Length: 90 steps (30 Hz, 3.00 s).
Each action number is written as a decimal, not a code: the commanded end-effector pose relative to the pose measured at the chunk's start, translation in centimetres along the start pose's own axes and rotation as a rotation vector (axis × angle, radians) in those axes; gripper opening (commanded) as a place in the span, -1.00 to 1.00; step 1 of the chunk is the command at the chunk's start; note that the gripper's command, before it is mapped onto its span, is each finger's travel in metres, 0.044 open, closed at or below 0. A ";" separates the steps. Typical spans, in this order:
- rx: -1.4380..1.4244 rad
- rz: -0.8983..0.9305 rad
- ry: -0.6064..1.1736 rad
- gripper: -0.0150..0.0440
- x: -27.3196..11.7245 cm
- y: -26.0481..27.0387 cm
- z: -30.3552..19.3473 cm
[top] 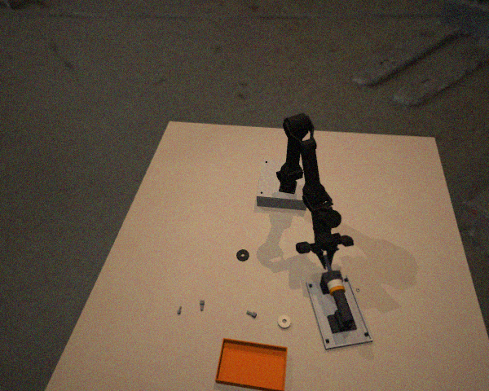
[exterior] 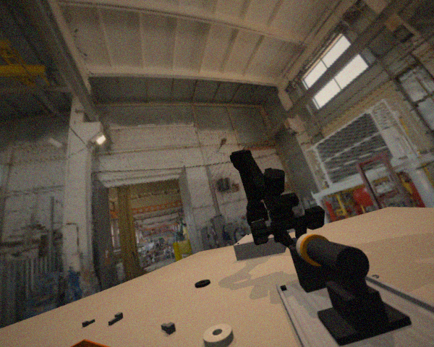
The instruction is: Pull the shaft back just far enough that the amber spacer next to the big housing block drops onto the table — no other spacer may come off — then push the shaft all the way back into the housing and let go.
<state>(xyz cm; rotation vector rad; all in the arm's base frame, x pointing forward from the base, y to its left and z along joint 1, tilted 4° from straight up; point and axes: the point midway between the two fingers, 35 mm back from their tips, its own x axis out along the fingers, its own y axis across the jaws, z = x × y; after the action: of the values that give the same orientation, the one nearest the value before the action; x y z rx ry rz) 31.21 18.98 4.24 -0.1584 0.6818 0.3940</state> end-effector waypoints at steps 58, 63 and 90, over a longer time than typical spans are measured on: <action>0.003 -0.002 0.001 -0.49 -0.6 0.0 -0.6; 0.003 -0.002 0.001 -0.49 -0.6 0.0 -0.6; 0.003 -0.002 0.001 -0.49 -0.9 0.0 -0.9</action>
<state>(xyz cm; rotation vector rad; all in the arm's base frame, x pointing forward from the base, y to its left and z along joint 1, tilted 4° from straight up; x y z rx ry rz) 30.15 18.53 4.11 -0.1585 0.6829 0.3946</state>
